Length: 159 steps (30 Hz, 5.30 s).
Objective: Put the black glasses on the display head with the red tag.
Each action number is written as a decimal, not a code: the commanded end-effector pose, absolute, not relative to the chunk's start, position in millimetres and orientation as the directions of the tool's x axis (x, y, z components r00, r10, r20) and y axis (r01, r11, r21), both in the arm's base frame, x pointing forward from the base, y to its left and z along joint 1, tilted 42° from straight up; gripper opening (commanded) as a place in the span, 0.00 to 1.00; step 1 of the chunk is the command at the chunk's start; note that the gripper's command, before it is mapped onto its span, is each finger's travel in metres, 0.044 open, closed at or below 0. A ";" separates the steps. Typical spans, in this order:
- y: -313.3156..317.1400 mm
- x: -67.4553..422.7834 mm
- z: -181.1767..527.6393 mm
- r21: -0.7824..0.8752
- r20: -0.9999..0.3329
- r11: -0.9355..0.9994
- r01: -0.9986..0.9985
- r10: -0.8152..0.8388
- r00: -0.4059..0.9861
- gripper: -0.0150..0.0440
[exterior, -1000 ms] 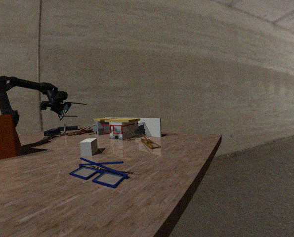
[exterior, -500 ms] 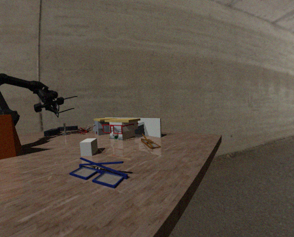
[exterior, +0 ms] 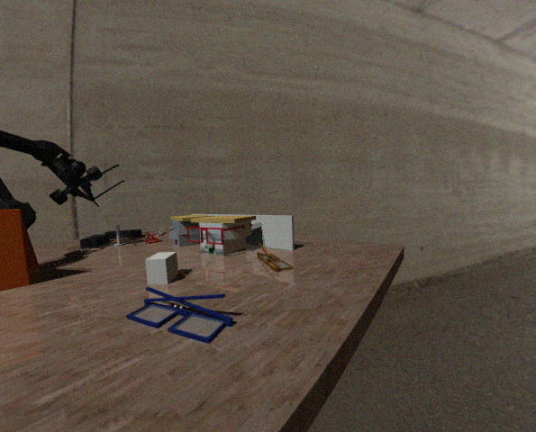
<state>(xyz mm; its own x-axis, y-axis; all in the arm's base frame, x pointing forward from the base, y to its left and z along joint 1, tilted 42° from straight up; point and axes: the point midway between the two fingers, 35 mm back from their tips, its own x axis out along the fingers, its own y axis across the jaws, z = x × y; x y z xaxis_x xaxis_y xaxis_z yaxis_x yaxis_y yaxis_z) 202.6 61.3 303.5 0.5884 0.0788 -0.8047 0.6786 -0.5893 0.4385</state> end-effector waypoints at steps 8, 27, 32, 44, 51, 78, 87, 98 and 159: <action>64.3 176.9 332.5 0.336 -0.713 -0.798 0.501 0.132 0.689 0.25; 65.2 178.0 329.4 0.342 -0.721 -0.785 0.517 0.133 0.680 0.25; 65.2 178.0 329.4 0.342 -0.721 -0.785 0.517 0.133 0.680 0.25; 66.2 184.1 320.7 0.348 -0.754 -0.755 0.556 0.127 0.645 0.25; 65.7 200.4 296.2 0.328 -0.834 -0.673 0.663 0.124 0.538 0.25; 30.8 247.7 210.8 0.008 -0.928 -0.402 0.915 0.338 0.157 0.25; 10.7 258.2 188.8 -0.066 -0.875 -0.334 0.940 0.473 0.106 0.25; -19.4 268.3 166.5 -0.078 -0.760 -0.290 0.954 0.637 0.131 0.25; 9.6 276.0 124.4 -0.031 -0.742 -0.325 0.945 0.641 0.196 0.25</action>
